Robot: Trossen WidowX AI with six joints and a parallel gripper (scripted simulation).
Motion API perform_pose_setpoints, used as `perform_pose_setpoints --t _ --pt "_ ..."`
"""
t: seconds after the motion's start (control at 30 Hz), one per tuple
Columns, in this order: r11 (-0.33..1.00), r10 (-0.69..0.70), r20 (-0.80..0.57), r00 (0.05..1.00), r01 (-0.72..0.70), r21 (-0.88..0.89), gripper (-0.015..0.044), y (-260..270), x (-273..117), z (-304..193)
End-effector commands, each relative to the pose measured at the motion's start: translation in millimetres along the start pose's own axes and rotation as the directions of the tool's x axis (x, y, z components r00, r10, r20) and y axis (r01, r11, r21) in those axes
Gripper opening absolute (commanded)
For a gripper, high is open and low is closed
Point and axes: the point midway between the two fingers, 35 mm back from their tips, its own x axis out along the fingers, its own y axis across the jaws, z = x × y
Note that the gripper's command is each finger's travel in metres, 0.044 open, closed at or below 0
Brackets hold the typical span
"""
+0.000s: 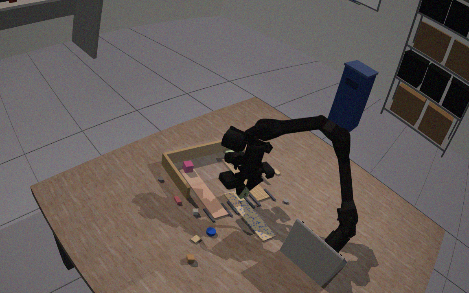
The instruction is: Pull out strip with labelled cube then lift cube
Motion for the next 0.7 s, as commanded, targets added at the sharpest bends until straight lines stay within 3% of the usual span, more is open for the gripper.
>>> perform_pose_setpoints --t 0.0,0.67 --pt "1.000 0.003 0.002 1.000 -0.003 0.000 0.0000 -3.8 -11.5 -14.1" --pt "1.000 0.001 0.000 1.000 -0.001 -0.003 0.0000 -19.0 -19.6 -74.2"
